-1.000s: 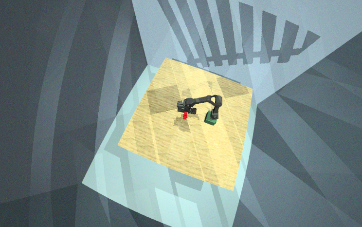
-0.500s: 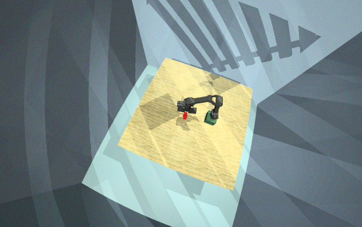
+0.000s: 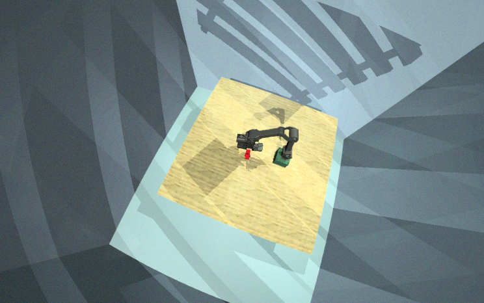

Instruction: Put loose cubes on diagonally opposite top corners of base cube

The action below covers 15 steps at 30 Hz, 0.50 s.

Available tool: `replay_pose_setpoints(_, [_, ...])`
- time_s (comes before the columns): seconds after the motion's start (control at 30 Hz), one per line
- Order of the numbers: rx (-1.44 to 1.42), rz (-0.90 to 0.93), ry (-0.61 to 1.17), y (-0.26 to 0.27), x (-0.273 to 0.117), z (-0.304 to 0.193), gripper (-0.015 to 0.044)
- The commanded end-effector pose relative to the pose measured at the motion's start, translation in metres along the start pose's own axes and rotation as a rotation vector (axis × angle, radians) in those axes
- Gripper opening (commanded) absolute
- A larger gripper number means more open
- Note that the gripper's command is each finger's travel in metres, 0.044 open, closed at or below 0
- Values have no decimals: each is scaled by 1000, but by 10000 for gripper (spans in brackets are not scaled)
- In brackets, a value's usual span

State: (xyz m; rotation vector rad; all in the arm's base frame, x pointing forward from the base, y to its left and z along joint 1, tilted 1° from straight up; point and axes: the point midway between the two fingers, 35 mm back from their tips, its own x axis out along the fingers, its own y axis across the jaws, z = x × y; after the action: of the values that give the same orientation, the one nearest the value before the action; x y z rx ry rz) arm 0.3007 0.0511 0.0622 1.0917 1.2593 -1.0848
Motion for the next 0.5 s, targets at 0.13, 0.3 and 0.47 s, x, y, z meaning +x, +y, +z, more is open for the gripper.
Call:
replay_pose_setpoints(0.13, [0,3,0,0,-6,0,284])
replay_pose_setpoints(0.3, [0,1,0,0,-9,0,400])
replay_pose_setpoints(0.47, [0,1,0,0,-9,0,400])
